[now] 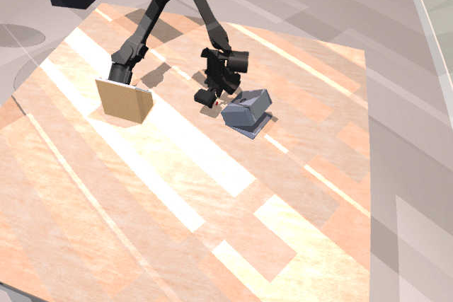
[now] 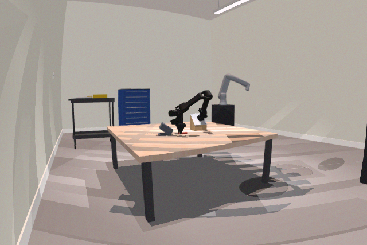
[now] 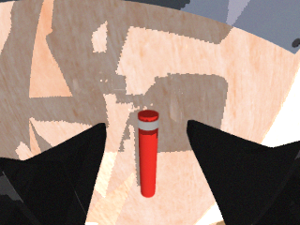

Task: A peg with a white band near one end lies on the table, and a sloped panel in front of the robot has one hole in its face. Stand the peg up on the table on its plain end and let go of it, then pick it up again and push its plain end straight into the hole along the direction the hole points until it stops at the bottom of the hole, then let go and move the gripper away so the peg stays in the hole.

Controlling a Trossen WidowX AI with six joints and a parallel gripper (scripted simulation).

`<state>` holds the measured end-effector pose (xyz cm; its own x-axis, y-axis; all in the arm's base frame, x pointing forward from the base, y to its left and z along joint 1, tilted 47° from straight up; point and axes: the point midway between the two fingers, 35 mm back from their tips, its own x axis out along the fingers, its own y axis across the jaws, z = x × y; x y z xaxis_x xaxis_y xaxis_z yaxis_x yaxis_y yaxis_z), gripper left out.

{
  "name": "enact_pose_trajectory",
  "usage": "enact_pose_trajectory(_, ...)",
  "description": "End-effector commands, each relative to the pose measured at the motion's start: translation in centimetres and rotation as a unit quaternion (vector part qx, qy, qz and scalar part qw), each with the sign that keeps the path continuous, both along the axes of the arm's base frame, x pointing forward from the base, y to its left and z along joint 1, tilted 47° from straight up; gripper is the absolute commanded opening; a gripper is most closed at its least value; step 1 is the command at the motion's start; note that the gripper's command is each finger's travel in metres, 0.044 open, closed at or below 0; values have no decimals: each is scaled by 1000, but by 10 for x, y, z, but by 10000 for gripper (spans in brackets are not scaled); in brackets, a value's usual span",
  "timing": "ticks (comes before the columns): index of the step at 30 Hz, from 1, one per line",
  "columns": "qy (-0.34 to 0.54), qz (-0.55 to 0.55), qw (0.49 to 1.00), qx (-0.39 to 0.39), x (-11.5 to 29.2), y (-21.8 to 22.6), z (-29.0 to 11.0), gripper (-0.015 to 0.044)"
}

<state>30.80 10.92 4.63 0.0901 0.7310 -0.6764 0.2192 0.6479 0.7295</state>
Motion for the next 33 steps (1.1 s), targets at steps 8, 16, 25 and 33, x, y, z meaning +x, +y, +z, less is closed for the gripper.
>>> enact_pose_trajectory(8,4,-2,1000,2,-1,0,-1,110)
enact_pose_trajectory(16,4,-2,1000,2,-1,0,-1,83)
enact_pose_trajectory(25,3,-2,1000,1,-1,0,-1,49)
enact_pose_trajectory(33,-21,-25,999,-7,-4,-3,3,49)
